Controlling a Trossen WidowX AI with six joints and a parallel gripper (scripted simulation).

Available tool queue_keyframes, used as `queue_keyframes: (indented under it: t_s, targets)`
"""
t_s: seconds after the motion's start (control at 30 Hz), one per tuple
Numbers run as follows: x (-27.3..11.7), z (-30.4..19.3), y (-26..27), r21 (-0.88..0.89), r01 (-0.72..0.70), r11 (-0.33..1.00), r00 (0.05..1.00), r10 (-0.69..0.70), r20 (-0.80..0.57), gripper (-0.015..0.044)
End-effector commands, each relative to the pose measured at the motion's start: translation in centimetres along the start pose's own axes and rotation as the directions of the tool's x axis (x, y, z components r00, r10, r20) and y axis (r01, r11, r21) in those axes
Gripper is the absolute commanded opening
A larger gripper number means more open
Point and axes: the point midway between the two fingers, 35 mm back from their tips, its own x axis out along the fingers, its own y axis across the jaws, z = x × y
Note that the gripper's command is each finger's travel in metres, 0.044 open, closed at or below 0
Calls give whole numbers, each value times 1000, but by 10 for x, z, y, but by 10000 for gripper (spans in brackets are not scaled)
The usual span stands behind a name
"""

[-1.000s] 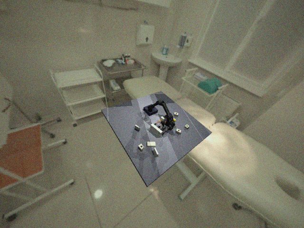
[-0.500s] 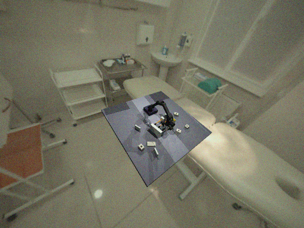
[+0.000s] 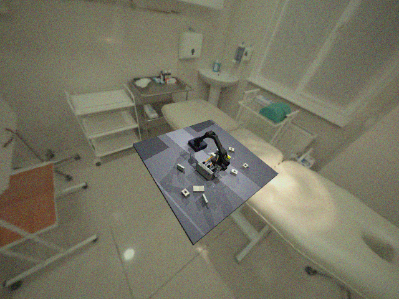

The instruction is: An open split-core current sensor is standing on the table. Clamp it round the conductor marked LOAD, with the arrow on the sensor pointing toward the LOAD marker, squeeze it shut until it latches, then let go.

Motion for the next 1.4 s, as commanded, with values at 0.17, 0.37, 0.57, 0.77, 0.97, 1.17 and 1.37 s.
queue_keyframes:
  t_s: [0.17, 0.37, 0.57, 0.77, 0.97, 1.17, 1.37]
  targets:
    - [-1, 0, -1, 0, 2, 1000, 1000, -2, 0, 0]
    - [-1, 0, -1, 0, 2, 1000, 1000, -2, 0, 0]
    - [-1, 0, -1, 0, 2, 1000, 1000, -2, 0, 0]
    - [-1, 0, -1, 0, 2, 1000, 1000, -2, 0, 0]
    - [-1, 0, -1, 0, 2, 1000, 1000, -2, 0, 0]
    - [-1, 0, -1, 0, 2, 1000, 1000, -2, 0, 0]
    - [-5, 0, 0, 0, -1, 1000, 1000, 1, -1, 0]
